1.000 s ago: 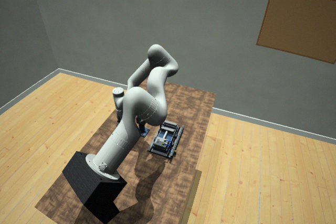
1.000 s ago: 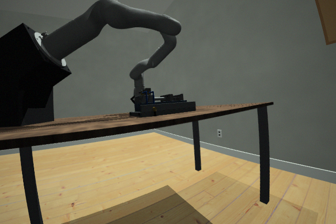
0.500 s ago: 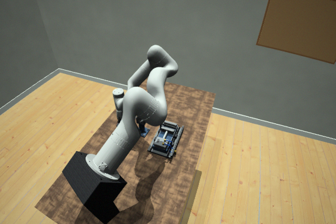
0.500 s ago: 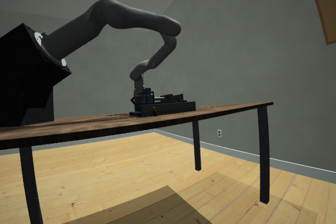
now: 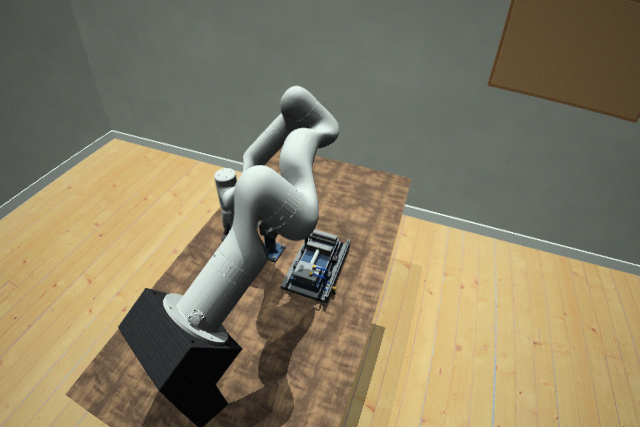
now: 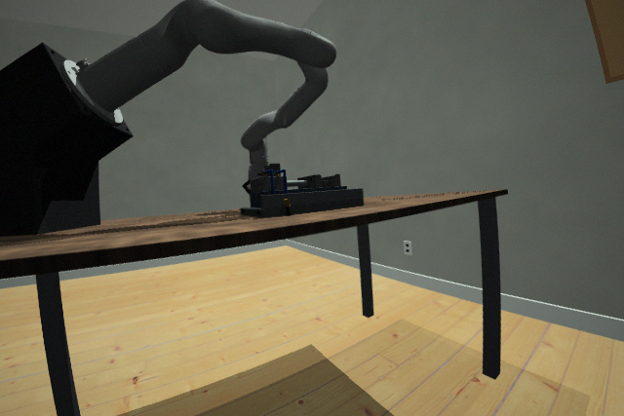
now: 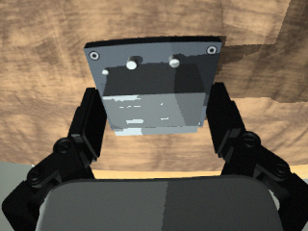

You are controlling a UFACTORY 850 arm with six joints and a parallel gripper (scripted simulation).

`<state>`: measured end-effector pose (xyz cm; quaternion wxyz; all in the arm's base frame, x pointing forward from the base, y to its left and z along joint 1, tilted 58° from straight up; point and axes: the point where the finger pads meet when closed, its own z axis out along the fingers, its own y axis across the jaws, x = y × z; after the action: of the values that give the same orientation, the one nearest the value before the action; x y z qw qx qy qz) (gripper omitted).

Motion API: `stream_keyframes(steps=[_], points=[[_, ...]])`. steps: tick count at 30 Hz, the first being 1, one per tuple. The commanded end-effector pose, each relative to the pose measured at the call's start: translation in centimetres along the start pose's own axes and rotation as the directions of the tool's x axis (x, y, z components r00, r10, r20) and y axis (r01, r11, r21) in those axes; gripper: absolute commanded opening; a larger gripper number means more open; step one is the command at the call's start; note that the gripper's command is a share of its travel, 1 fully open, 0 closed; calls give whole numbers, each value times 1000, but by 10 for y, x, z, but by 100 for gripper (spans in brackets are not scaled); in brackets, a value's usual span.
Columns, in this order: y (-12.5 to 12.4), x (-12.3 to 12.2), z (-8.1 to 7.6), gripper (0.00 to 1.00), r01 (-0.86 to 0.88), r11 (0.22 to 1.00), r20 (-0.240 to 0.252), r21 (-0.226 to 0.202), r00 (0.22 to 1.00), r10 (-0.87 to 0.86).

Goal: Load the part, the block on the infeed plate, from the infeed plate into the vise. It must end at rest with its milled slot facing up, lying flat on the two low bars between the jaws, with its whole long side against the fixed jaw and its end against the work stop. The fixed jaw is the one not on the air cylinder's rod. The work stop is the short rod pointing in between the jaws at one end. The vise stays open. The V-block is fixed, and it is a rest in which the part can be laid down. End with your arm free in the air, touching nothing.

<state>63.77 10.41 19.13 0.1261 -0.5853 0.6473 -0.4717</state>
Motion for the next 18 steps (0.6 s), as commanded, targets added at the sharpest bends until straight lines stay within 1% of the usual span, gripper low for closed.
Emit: stream_keyframes(steps=[1,5,6,18], points=[[0,0,0,89,0,1000,1,1,1000,0],[0,0,0,89,0,1000,1,1,1000,0],[0,0,0,0,0,1000,1,1,1000,0],[0,0,0,0,0,1000,1,1,1000,0]])
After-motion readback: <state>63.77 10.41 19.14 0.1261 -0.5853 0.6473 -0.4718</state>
